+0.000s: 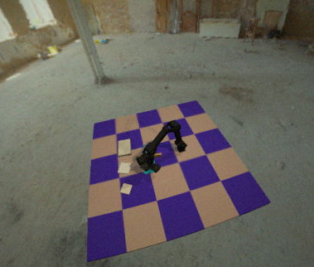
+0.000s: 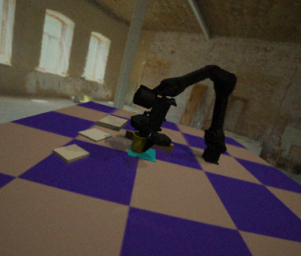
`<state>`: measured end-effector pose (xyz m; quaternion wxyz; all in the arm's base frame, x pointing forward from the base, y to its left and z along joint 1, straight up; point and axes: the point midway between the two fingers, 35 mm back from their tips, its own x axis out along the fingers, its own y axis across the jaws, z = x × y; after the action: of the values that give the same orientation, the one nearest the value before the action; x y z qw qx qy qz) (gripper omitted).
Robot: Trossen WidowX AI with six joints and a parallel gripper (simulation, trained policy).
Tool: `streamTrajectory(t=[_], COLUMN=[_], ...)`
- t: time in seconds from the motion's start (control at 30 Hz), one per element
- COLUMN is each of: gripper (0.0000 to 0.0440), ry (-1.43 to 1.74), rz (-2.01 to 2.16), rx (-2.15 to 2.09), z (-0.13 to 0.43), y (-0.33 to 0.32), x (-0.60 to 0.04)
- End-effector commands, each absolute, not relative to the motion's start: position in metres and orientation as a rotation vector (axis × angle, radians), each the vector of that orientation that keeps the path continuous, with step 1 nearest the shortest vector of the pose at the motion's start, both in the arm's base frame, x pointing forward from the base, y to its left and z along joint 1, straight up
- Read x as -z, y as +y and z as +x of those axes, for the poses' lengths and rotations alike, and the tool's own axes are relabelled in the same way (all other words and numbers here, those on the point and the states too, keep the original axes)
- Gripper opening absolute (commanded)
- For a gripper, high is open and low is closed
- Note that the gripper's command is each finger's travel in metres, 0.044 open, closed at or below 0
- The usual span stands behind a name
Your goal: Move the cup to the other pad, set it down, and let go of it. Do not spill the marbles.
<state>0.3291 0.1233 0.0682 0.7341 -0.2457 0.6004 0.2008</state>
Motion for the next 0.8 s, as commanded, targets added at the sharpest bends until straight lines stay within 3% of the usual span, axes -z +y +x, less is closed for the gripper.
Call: streamTrajectory(t=[0.0,0.4,0.77], gripper=[0.0149,0.0189,0.0266], ry=[1.284,1.242,1.162], rz=[-0.528,-0.493,-0.457], rx=[-0.449,-0.476,-0.48], z=[0.331,0.318,0.314], y=[0.125,0.122,0.12], x=[-0.078,-0.101,-0.134])
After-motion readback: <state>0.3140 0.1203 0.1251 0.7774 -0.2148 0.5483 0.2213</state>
